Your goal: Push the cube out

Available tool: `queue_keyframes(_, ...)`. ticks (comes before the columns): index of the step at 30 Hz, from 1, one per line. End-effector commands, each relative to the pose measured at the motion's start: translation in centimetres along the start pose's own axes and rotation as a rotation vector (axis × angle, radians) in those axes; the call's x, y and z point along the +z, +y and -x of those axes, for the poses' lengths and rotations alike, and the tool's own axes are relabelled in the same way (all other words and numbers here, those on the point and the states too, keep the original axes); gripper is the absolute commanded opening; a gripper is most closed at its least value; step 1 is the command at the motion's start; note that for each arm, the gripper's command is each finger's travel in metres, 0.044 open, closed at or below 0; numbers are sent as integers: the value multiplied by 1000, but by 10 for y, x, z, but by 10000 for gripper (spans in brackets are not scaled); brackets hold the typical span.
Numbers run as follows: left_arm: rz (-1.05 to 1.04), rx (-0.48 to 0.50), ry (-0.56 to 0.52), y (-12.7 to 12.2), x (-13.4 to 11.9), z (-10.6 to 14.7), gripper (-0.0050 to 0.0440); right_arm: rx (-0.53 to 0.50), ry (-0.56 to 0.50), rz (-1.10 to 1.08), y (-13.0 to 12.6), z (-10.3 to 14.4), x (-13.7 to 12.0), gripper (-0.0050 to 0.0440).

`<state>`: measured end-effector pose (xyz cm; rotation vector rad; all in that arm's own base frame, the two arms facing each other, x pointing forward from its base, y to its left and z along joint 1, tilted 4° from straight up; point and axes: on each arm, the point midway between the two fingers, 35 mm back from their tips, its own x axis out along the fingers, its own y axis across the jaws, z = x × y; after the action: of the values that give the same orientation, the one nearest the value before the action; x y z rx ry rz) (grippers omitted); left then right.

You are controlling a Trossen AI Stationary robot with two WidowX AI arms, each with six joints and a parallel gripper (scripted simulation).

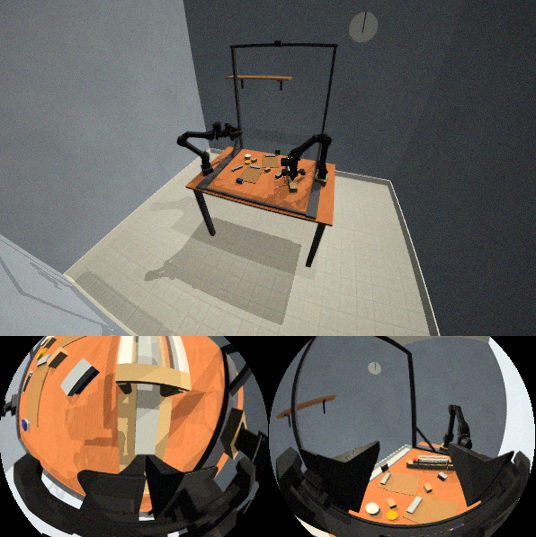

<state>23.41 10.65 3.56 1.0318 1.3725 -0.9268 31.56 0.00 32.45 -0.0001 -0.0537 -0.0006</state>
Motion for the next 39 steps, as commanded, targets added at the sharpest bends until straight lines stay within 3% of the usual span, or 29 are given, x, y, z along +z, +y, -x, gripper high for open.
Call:
queue_keyframes(1, 0, 21, 0, 4, 5, 4, 0, -2, -17, -6, 0, 1, 6, 400)
queue_keyframes(16, 0, 22, -1, 4, 18, 4, 0, -2, -17, -6, 0, 1, 6, 400)
queue_keyframes(32, 5, 25, -2, 4, 14, 14, 0, -2, -17, -6, 0, 1, 6, 400)
queue_keyframes(36, 6, 28, -2, 7, 14, 42, 0, -2, -17, -6, 0, 1, 6, 400)
queue_keyframes(39, 5, 28, -2, 5, 14, 36, 0, -2, -17, -6, 0, 1, 6, 400)
